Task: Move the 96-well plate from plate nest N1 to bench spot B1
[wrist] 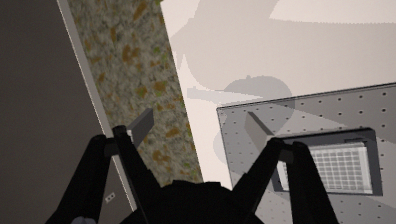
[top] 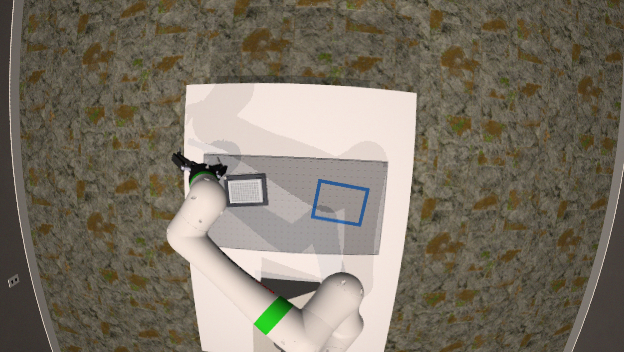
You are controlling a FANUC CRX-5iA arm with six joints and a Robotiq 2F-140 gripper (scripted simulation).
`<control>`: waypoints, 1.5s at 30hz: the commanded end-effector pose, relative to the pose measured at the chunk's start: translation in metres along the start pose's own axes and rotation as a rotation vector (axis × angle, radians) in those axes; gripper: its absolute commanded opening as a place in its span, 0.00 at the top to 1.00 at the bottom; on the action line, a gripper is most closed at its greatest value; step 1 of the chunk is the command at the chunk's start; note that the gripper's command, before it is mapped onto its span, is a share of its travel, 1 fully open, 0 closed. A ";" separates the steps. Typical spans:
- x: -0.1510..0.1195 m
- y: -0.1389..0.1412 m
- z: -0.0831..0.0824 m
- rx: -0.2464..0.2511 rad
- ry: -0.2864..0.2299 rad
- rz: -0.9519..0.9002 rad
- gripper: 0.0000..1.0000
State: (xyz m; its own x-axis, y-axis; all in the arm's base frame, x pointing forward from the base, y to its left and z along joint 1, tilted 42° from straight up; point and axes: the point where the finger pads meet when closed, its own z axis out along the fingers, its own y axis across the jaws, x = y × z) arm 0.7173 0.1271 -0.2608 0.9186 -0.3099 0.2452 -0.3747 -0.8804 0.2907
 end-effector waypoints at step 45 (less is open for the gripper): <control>-0.064 0.129 -0.042 -0.190 -0.261 -1.384 0.00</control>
State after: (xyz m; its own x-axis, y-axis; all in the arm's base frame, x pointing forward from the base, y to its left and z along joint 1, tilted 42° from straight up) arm 0.6112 0.0528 -0.2049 0.6250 0.6336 -0.4560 0.7797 -0.5346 0.3259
